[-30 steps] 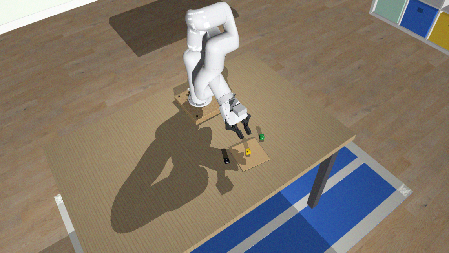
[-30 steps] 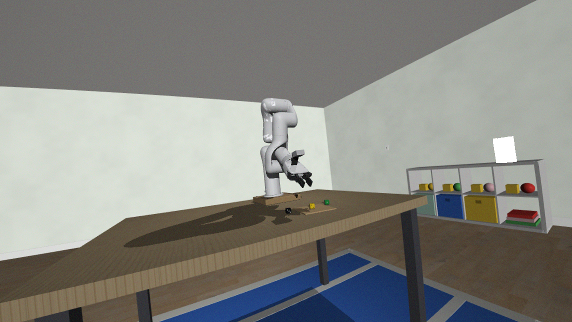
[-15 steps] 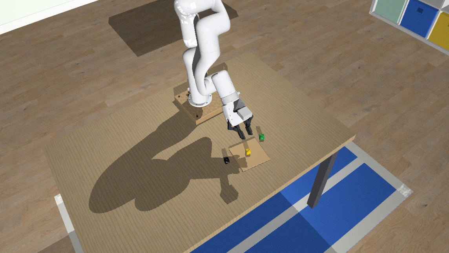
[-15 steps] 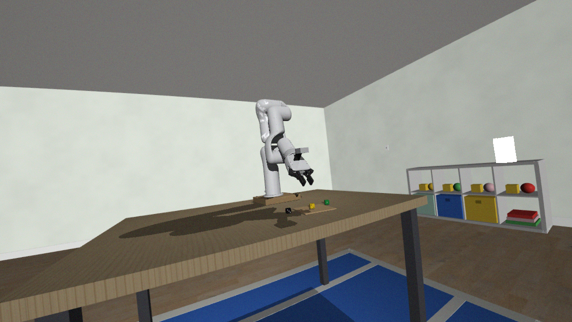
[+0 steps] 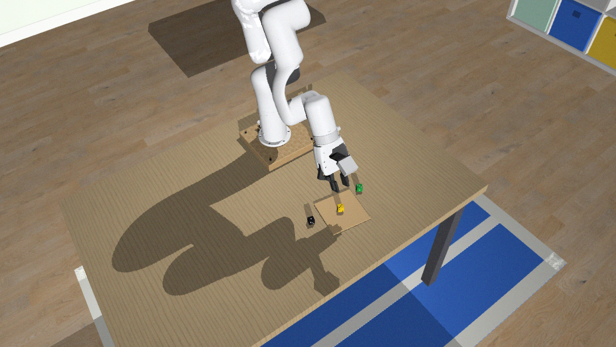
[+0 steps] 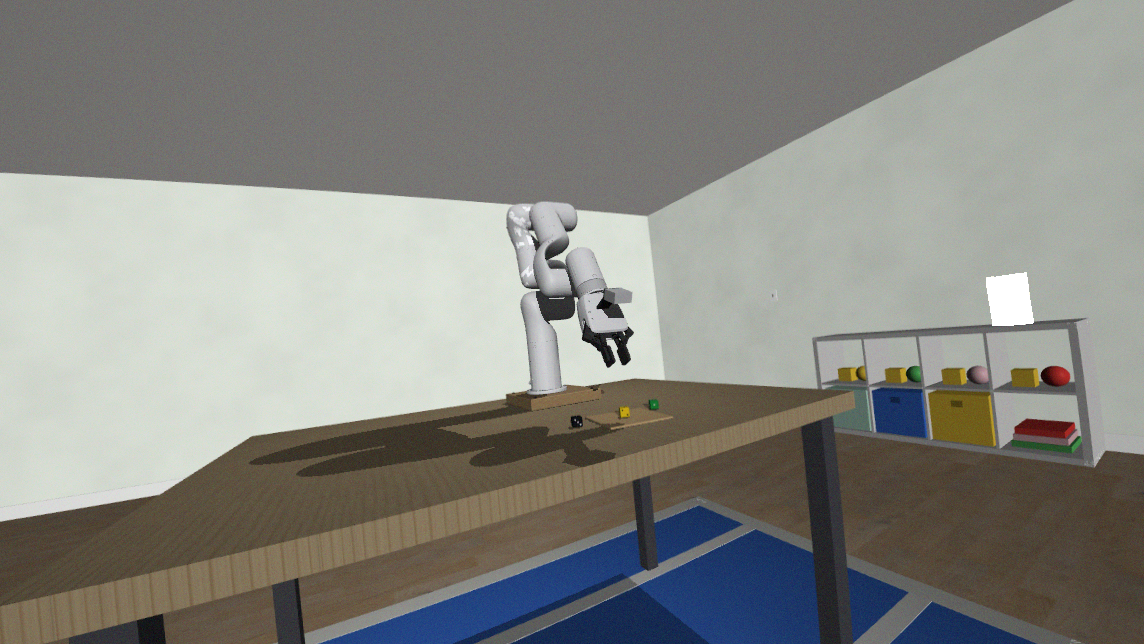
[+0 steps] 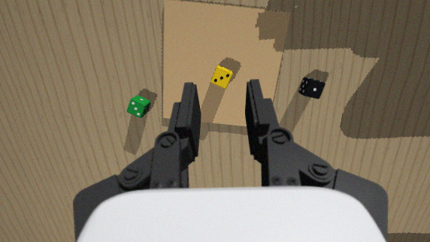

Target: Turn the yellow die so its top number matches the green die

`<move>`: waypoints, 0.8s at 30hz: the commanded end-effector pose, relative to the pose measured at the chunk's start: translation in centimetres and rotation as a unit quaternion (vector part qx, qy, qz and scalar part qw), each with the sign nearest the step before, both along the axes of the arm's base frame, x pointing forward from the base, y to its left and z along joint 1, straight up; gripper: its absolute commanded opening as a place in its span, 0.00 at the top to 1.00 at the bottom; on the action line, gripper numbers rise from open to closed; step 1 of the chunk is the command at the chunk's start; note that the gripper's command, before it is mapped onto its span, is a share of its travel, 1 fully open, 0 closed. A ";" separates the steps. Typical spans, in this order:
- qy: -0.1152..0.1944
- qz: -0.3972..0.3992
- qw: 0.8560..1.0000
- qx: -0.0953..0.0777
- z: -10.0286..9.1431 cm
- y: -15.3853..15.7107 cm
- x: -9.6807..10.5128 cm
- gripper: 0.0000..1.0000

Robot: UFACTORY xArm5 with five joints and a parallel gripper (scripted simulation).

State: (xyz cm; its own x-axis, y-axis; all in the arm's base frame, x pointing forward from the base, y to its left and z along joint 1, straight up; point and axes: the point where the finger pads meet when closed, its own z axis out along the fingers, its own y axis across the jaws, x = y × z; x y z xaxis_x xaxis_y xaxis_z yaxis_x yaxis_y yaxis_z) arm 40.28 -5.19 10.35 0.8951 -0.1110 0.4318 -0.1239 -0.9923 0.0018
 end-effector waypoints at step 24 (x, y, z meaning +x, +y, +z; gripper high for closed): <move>0.223 0.000 0.974 0.029 1.1 -0.2 2.6 0.00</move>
State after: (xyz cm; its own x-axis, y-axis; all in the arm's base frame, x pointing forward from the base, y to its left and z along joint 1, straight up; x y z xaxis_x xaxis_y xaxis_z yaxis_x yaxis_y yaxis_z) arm 42.73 -5.35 11.30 0.9922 -0.1243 0.0021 -0.1243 -0.9922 0.0000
